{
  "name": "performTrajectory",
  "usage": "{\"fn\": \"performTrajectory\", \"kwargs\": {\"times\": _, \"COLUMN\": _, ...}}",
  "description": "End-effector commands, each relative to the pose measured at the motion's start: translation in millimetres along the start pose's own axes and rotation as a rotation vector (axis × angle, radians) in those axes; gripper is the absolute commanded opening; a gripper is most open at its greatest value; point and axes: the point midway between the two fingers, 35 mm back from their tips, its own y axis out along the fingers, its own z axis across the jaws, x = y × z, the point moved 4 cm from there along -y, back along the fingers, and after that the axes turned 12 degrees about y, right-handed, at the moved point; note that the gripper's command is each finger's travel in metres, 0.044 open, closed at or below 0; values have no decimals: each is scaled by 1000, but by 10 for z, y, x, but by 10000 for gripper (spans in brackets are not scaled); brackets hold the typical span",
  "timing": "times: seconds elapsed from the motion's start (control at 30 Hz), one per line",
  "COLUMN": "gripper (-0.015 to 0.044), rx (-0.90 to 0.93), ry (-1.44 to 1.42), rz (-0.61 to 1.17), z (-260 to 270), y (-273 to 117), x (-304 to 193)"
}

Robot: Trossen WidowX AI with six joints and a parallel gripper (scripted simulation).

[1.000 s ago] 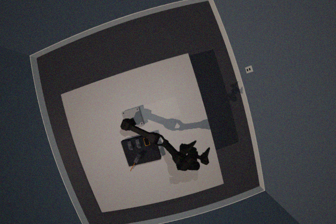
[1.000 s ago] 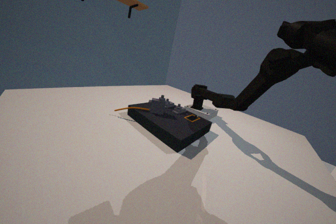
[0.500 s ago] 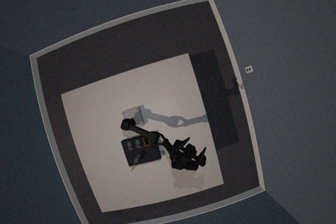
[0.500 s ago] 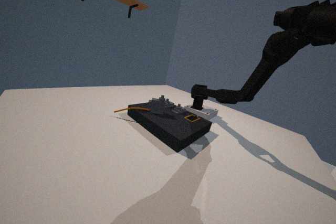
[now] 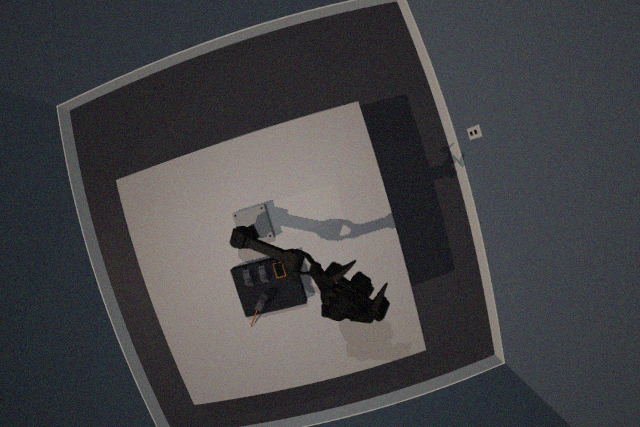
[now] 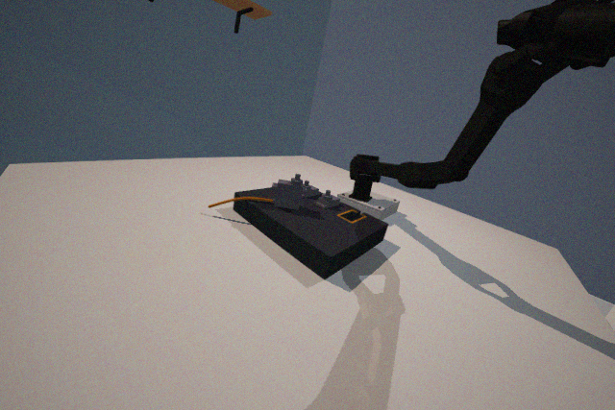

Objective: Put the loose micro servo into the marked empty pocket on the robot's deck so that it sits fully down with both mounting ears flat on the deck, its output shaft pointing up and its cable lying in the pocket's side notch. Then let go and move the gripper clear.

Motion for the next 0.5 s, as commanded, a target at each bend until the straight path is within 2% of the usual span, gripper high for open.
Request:
{"fn": "performTrajectory", "kwargs": {"times": 0.0, "gripper": 440, "rx": -25, "ry": -50, "rz": 41, "z": -166, "y": 96, "x": -140}}
{"fn": "performTrajectory", "kwargs": {"times": 0.47, "gripper": 440, "rx": -95, "ry": -276, "rz": 170, "z": -629, "y": 313, "x": -483}}
